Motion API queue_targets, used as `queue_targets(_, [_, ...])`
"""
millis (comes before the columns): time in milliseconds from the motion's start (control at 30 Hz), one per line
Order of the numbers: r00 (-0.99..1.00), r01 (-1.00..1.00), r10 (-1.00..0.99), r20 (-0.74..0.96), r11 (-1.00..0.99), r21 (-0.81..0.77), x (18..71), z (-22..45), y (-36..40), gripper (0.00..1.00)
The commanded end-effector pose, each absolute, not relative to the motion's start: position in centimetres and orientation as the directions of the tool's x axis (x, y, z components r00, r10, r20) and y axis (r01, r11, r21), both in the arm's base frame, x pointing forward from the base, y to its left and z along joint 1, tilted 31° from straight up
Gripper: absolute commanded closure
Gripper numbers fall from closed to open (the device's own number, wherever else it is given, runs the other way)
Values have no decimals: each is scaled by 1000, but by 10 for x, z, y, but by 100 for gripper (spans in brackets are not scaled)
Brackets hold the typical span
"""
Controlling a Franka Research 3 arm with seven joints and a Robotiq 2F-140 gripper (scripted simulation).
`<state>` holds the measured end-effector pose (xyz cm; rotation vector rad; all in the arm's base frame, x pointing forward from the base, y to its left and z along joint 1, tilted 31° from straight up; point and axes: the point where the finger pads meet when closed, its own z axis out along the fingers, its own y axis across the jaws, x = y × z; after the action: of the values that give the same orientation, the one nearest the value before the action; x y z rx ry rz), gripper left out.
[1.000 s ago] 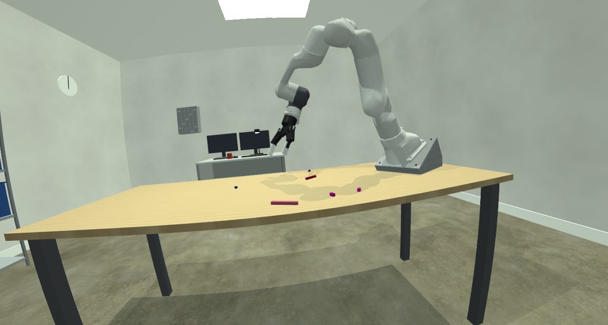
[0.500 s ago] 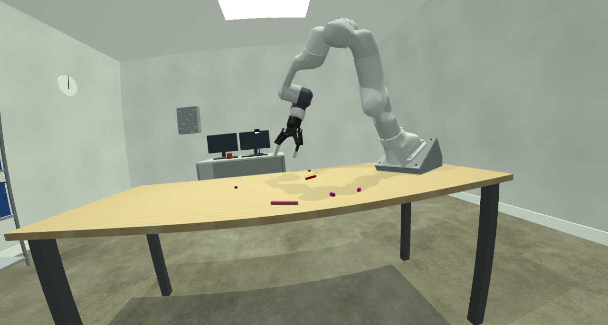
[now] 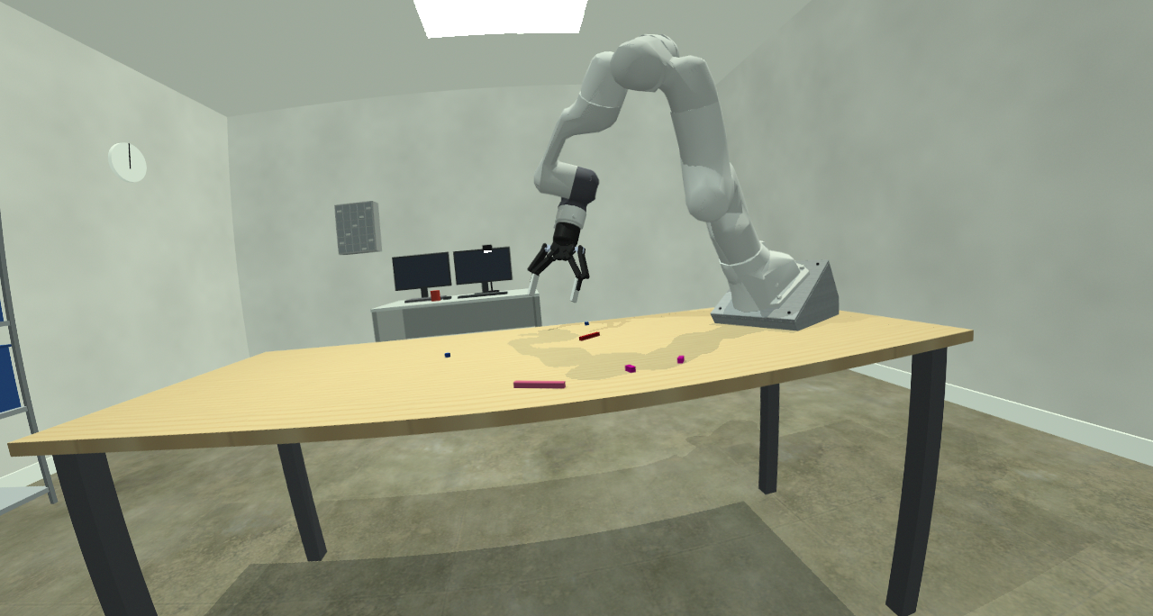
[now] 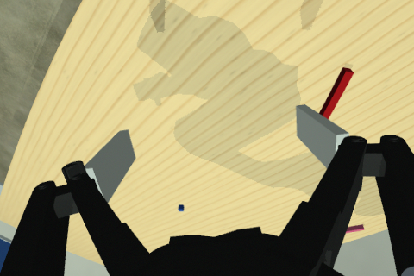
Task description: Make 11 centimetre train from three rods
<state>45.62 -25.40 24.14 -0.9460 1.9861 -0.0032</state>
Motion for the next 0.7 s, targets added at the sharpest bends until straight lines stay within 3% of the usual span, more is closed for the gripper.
queue_targets(0, [-205, -655, -734, -648, 595, -466, 447, 230, -261, 0])
queue_targets(667, [-63, -732, -893, -446, 345, -587, 407, 192, -276, 0])
